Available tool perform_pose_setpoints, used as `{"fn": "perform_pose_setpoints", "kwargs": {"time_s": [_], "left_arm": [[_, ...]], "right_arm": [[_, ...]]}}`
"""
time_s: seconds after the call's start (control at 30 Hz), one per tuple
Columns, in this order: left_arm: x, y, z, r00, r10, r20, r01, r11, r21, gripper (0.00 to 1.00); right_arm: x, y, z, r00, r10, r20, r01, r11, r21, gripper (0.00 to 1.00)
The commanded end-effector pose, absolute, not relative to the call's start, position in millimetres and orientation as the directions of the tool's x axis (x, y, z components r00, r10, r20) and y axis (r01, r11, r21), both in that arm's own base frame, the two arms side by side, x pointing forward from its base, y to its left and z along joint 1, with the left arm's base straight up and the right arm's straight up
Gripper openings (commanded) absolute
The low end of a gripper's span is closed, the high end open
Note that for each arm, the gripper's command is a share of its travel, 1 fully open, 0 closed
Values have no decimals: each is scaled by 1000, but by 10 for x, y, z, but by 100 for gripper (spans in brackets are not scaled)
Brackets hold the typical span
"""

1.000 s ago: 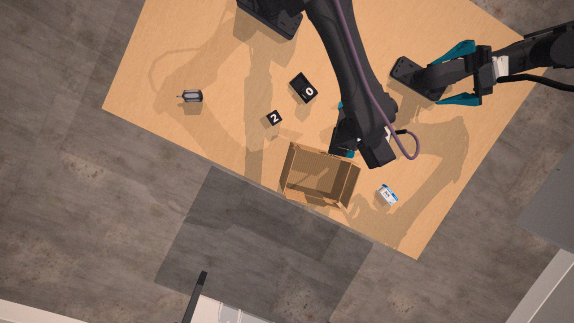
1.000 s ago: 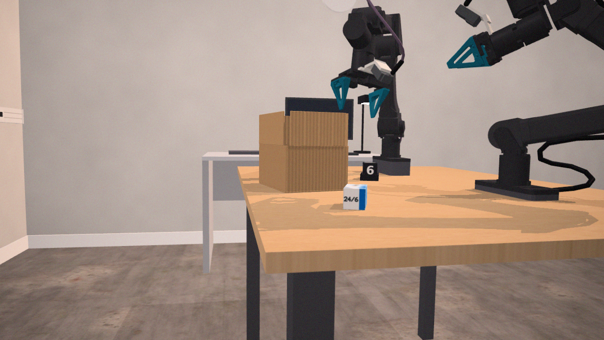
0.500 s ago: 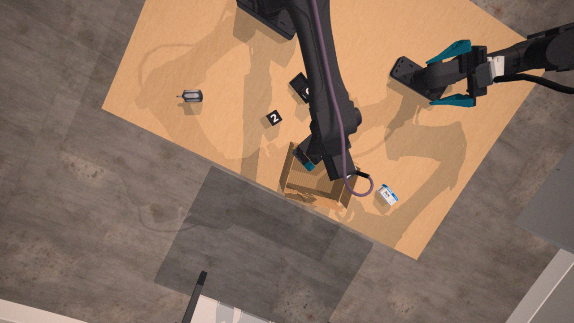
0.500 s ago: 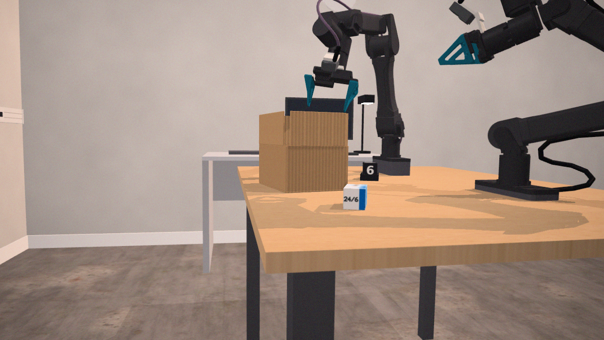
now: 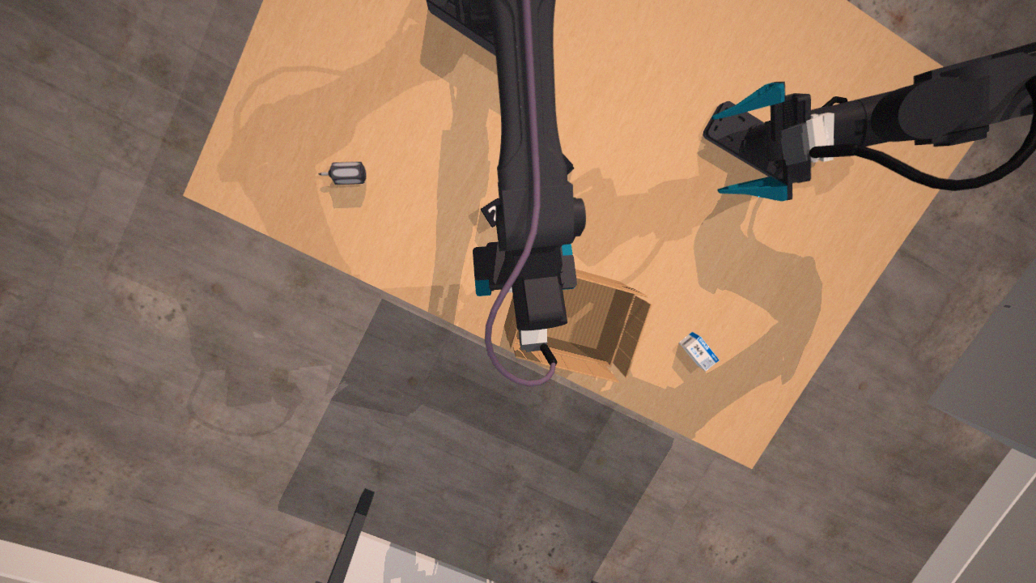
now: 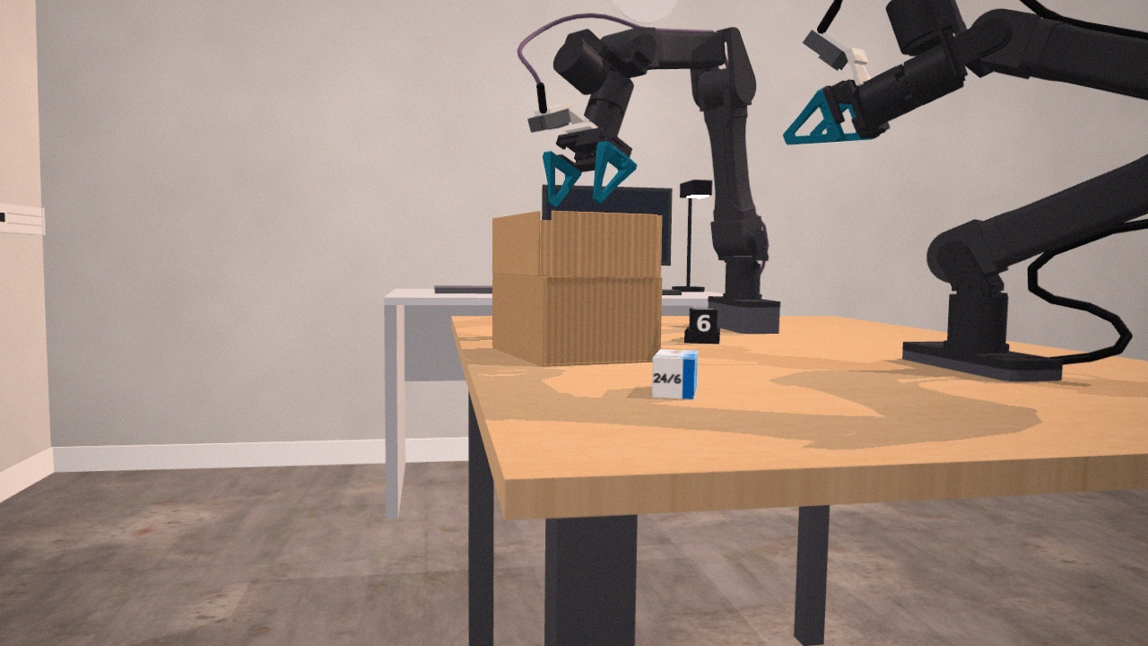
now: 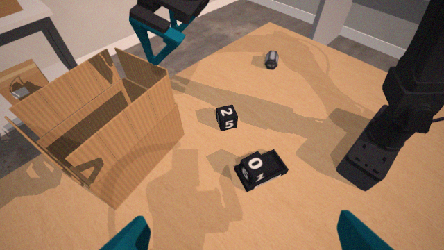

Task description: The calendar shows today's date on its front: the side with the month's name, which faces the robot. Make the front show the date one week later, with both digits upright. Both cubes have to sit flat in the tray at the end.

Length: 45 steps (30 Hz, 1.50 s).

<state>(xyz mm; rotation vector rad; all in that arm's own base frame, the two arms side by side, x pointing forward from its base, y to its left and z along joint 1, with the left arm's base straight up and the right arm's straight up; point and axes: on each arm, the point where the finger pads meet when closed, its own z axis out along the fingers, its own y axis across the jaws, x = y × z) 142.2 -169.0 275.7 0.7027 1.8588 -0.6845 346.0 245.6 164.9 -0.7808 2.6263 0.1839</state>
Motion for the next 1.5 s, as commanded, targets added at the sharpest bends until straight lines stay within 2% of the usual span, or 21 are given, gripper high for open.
{"fn": "perform_pose_setpoints", "kwargs": {"time_s": [0.0, 0.2, 0.27, 0.57, 0.77, 0.83, 1.1, 1.3, 1.47], "left_arm": [[1534, -1876, 2792, -308, 151, -939, 751, 644, -143, 100], [1623, -2029, 2689, -306, 161, -938, 764, 629, -142, 100], [1623, -2029, 2689, -306, 161, -938, 764, 629, -142, 100], [1725, -2212, 2515, -308, 177, -935, 780, 610, -141, 100], [1758, -2275, 2423, -313, 188, -931, 785, 603, -142, 100], [1758, -2275, 2423, -313, 188, -931, 785, 603, -142, 100], [1759, -2280, 2327, -331, 209, -920, 783, 605, -144, 100], [1761, -2281, 2345, -329, 206, -922, 783, 605, -144, 100], [1761, -2281, 2345, -329, 206, -922, 783, 605, -144, 100]], "right_arm": [[3546, 2299, 1714, -858, -279, -431, -356, 928, 108, 100], [3607, 1982, 1615, -932, -6, -363, -83, 977, 196, 100], [3607, 1982, 1615, -932, -6, -363, -83, 977, 196, 100], [3441, 1696, 1214, -908, 390, -151, 349, 906, 238, 100], [3322, 1542, 978, -794, 607, -35, 589, 782, 204, 100], [3322, 1542, 978, -794, 607, -35, 589, 782, 204, 100], [3117, 1331, 709, -522, 849, 81, 852, 514, 102, 100], [2955, 1189, 540, -299, 947, 117, 954, 301, 6, 100], [2939, 1155, 496, -252, 960, 120, 967, 254, -6, 100]]}}
